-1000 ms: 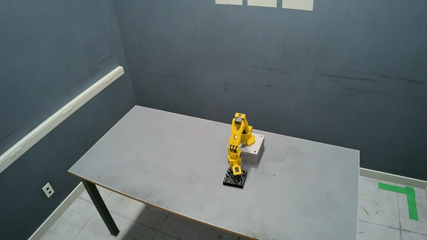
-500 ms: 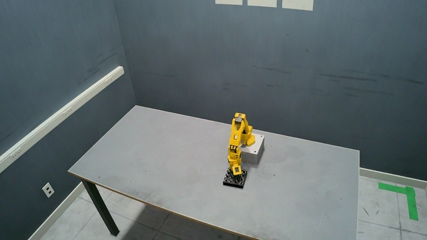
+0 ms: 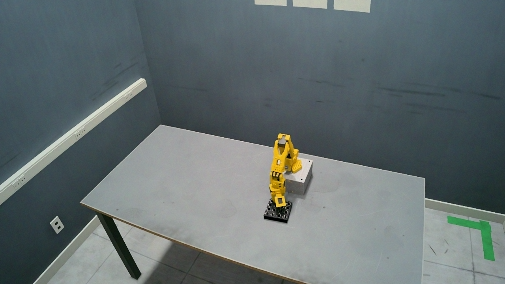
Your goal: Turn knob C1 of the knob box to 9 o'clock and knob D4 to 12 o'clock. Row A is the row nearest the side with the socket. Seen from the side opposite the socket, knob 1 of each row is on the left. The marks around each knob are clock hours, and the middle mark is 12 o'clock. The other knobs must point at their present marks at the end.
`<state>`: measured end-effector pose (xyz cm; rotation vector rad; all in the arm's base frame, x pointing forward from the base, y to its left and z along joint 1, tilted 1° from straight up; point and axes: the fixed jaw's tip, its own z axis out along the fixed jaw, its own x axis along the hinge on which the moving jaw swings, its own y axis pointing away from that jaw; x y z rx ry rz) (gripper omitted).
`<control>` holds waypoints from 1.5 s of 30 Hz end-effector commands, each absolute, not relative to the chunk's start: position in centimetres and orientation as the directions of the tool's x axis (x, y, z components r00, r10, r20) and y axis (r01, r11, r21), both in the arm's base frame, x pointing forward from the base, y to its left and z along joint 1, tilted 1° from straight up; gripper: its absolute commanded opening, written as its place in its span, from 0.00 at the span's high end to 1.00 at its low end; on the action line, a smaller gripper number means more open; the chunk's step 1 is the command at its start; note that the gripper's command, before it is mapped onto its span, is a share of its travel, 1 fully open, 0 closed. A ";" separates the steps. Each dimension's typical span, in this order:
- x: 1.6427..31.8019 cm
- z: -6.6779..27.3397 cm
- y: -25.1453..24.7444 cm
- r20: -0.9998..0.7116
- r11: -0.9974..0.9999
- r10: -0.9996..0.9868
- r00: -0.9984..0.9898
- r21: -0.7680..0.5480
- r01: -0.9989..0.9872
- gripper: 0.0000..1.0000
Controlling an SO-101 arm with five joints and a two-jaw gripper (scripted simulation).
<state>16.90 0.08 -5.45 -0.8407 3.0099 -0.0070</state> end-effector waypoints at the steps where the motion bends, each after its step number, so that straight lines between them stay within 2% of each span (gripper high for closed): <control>1: 16.7 -5.3 0.1 -0.005 0.854 -0.520 -0.854 -0.003 -0.520 0.92; 23: 16.7 -2.6 0.1 -0.004 0.854 -0.520 -0.854 -0.003 -0.520 0.92; 45: 16.6 -1.8 0.1 -0.004 0.854 -0.520 -0.854 -0.003 -0.520 0.92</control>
